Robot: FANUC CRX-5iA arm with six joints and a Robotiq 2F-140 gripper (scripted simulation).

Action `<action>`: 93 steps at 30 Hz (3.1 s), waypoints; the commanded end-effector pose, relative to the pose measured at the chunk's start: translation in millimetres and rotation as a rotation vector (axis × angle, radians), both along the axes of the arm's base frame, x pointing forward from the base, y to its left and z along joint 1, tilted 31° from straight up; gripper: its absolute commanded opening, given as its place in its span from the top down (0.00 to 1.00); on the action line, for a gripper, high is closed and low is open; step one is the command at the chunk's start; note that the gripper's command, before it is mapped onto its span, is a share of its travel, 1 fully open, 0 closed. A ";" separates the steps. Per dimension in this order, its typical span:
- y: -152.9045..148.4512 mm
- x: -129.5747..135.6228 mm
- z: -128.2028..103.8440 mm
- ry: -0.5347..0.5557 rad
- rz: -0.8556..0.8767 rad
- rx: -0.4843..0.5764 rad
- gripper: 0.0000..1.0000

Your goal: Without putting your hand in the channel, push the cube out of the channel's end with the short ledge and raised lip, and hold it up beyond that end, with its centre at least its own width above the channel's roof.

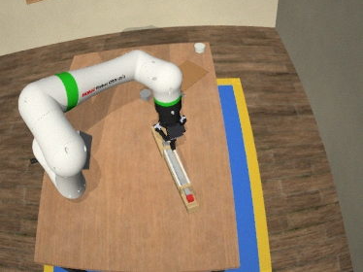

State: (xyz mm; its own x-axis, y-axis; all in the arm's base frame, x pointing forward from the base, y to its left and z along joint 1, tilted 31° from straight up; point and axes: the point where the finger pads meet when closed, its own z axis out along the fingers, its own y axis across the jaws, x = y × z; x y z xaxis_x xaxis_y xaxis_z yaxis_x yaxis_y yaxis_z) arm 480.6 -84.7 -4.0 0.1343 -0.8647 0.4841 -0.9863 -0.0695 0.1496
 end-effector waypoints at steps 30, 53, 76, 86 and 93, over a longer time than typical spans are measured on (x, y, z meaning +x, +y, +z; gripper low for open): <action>-188.5 19.1 108.0 0.004 -0.003 -0.010 0.67; -211.2 15.0 69.8 0.004 -0.003 -0.010 0.67; -223.5 12.6 49.0 0.004 -0.003 -0.010 0.67; -223.5 12.6 49.0 0.004 -0.003 -0.010 0.67; -223.5 12.6 49.0 0.004 -0.003 -0.010 0.67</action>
